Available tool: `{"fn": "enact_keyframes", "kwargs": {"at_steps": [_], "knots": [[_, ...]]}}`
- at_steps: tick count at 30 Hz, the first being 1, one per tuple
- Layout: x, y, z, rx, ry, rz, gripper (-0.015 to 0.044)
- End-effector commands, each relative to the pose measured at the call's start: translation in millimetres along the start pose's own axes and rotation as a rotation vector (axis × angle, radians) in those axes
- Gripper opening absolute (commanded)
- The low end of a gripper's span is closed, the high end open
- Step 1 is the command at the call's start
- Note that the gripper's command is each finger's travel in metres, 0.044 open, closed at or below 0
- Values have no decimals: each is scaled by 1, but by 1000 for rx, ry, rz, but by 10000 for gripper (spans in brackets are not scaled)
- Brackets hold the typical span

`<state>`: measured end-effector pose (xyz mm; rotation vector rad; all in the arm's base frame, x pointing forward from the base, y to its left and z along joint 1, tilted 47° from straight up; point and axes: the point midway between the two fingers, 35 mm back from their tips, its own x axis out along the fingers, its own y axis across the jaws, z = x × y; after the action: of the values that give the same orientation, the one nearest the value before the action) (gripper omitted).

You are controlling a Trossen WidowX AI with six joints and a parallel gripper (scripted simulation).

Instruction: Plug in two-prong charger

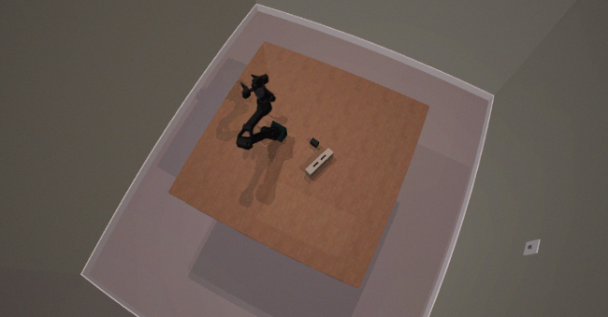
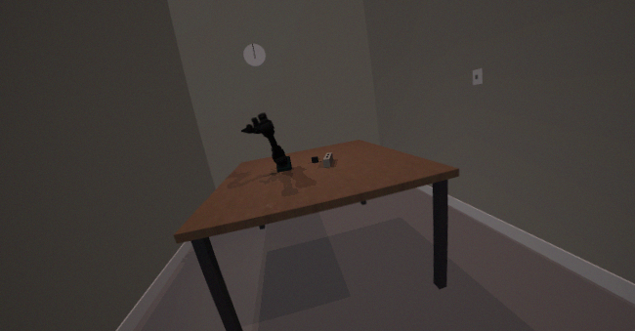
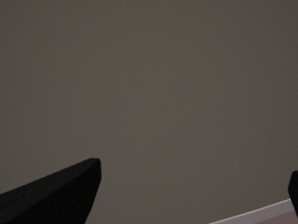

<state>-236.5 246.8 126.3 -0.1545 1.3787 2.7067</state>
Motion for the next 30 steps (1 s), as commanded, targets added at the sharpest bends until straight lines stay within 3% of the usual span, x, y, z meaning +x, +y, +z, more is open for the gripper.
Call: {"fn": "enact_keyframes", "kwargs": {"at_steps": [1, 14, 30], "knots": [[0, -1, 1, 4, -2, -4, 426], [-42, -82, 29, 297, -170, -328, 440], [-127, -168, 29, 652, -362, -717, 440]]}}
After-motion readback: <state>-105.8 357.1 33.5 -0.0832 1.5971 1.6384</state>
